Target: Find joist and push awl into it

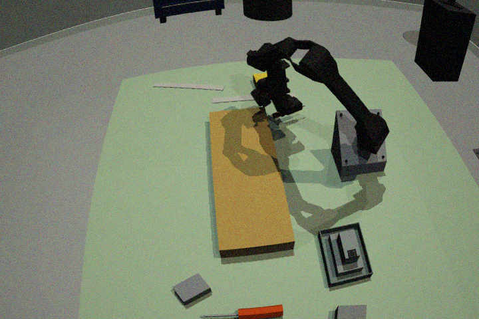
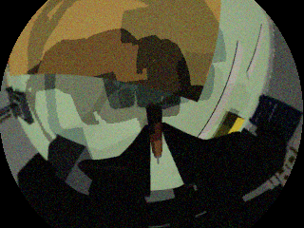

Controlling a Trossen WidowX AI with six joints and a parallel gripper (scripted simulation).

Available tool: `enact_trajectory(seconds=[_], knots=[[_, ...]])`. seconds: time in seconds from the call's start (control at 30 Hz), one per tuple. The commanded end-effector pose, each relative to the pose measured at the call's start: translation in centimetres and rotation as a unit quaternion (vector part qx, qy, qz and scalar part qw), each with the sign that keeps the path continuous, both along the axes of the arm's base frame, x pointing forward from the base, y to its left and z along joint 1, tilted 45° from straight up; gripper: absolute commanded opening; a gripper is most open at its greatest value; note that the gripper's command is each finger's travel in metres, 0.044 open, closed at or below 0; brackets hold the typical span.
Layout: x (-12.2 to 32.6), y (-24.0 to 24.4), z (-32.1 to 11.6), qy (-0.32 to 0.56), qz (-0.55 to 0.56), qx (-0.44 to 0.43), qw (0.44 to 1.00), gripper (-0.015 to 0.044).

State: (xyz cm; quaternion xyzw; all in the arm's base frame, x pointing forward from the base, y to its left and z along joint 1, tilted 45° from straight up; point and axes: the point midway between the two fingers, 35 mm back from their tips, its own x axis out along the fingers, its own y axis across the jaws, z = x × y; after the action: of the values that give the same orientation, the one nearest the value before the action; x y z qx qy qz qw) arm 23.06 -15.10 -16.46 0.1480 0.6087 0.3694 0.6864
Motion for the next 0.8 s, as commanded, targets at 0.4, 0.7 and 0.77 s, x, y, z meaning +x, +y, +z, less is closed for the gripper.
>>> enact_trajectory(seconds=[0.4, 0.7, 0.77], knots=[[-0.9, -6.5, 6.5, 0.001, -0.01, -0.021, 1.0, 0.0], [-2.0, -7.5, 5.7, 0.066, -0.083, -0.112, 0.988, 0.0], [-2.2, -7.8, 5.6, 0.079, -0.104, -0.133, 0.982, 0.0]])
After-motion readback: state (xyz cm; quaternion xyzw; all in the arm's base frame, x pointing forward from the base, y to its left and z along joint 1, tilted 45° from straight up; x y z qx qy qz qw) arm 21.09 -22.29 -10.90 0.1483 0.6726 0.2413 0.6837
